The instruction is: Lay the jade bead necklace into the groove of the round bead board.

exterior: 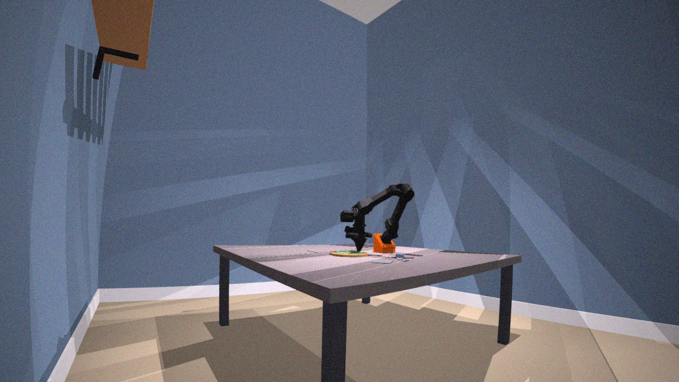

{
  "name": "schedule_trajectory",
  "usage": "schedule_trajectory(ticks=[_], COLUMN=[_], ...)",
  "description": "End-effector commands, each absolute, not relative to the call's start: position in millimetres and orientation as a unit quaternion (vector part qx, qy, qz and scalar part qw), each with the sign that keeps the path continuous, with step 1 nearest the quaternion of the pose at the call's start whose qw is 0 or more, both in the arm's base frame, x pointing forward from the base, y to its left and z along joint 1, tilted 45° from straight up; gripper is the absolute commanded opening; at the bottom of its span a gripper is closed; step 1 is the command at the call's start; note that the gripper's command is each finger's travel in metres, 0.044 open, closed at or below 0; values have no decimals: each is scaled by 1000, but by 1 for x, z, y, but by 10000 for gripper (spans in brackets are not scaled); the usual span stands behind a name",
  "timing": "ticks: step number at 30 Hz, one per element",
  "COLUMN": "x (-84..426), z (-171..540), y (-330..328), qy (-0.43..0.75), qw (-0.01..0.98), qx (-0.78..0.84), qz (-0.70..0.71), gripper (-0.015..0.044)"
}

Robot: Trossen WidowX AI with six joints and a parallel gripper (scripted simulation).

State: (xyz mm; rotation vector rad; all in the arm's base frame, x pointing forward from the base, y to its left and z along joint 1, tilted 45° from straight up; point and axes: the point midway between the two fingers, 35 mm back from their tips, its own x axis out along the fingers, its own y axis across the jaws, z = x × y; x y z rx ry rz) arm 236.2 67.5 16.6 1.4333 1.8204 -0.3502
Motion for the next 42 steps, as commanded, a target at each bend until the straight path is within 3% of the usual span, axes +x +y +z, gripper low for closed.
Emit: schedule_trajectory(ticks=[1,16,33,42], x=[235,227,228,228], z=[18,12,15,18], y=[66,71,67,65], qy=[715,715,716,715], qw=[391,391,390,391], qx=[563,563,563,563], qz=[-136,-136,-137,-136], gripper=[0,0,440,440])
